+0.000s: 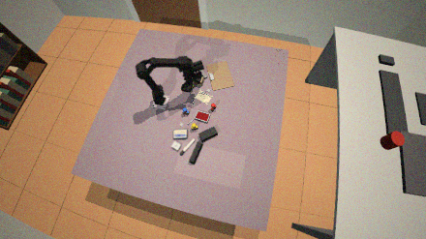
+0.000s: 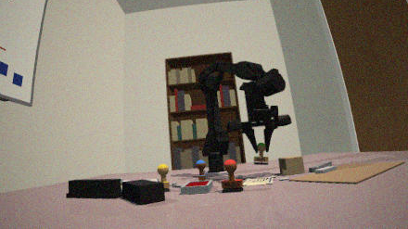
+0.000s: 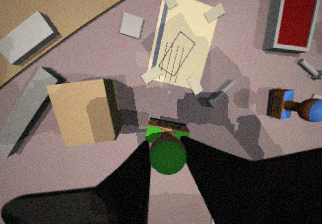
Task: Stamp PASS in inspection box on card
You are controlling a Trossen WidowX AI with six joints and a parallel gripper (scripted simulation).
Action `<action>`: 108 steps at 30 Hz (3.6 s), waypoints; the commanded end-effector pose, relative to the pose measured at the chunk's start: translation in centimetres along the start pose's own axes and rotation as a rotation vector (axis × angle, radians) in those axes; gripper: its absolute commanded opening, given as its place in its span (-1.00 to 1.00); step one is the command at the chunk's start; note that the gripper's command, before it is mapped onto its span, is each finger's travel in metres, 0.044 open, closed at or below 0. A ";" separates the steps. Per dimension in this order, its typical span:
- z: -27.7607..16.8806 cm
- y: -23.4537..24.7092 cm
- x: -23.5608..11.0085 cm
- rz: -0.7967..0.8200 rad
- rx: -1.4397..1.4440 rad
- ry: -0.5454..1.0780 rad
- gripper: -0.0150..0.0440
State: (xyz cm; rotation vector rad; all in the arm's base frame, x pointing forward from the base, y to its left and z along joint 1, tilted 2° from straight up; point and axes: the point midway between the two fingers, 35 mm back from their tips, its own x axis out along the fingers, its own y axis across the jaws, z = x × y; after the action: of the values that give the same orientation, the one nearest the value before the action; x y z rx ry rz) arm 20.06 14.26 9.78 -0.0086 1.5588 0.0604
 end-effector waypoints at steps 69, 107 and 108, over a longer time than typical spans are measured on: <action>9.7 -10.9 -2.7 -0.019 0.004 -0.016 -0.49; 12.3 -18.7 -1.3 0.019 0.006 -0.015 -0.49; 12.3 -18.7 -1.2 0.021 0.006 -0.015 -0.49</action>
State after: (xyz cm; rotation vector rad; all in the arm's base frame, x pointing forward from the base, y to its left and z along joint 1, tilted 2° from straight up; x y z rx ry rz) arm 33.20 -3.91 10.92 0.0078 1.5402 0.0611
